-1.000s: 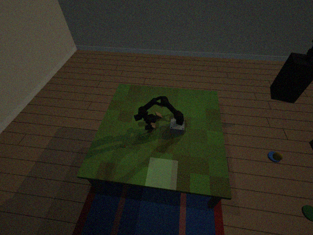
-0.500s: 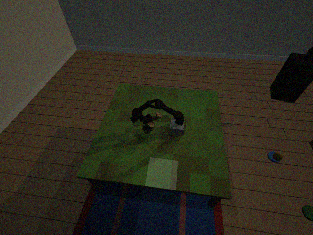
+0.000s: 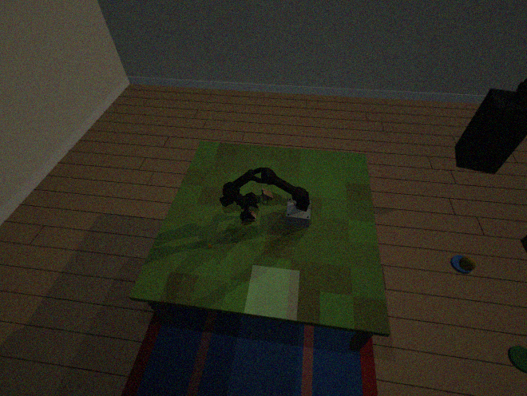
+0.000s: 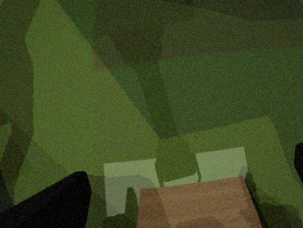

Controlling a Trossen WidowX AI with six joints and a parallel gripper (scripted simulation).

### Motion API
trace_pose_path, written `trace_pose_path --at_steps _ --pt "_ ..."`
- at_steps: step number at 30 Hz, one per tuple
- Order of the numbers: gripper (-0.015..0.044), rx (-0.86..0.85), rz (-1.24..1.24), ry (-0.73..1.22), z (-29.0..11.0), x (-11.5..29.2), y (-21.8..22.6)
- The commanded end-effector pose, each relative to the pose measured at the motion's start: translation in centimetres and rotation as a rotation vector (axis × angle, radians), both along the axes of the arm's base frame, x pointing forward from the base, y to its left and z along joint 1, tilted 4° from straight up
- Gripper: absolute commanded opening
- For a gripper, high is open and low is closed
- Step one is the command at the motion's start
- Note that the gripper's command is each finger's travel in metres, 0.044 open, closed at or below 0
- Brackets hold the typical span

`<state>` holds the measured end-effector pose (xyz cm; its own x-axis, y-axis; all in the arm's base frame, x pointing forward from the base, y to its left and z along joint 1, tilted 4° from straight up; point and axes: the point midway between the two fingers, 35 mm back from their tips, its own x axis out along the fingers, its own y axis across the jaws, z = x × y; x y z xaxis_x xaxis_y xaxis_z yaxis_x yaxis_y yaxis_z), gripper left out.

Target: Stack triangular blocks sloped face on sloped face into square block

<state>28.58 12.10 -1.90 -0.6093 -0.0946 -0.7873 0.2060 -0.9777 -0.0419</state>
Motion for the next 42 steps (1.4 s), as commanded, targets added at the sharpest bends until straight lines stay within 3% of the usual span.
trace_pose_path --at_steps 1,7,14,17,22,42 --pt "0.044 -0.003 -0.001 -0.001 0.0 0.0 0.0" --pt "0.044 -0.002 -0.002 -0.005 0.2 0.0 0.0" --pt "0.044 0.045 -0.029 -0.161 8.5 0.0 -0.5" --pt "0.044 0.055 -0.036 -0.196 10.3 -0.4 -0.7" --pt "0.044 0.069 -0.019 -0.274 9.9 0.0 -0.4" --pt "0.044 0.194 0.003 -1.071 4.6 -3.4 -0.3"
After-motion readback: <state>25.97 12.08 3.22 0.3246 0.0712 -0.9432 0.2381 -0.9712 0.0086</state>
